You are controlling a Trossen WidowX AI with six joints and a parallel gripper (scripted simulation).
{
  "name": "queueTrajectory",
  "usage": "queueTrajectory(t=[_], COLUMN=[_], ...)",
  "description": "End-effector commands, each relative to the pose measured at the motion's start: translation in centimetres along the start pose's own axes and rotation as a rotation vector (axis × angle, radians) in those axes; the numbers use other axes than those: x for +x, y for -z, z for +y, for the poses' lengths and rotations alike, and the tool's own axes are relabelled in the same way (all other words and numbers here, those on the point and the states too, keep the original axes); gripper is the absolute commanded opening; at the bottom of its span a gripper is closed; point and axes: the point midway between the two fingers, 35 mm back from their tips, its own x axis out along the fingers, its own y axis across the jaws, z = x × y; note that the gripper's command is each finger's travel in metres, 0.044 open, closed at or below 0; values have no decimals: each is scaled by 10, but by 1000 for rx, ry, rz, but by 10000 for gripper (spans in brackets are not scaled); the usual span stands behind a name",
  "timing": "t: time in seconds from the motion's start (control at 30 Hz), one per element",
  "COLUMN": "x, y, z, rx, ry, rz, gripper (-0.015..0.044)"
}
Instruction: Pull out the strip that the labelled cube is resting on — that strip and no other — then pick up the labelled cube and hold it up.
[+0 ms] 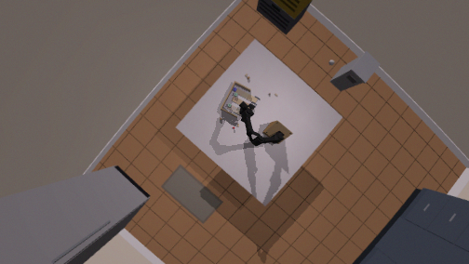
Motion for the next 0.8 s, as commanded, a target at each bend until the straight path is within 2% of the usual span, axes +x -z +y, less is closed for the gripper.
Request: queueTrajectory(t=[0.0,0.77], x=[9,46], y=[1,3], z=[-1,2], rx=[5,5], ry=[2,0], rz=[5,5], gripper=[0,0])
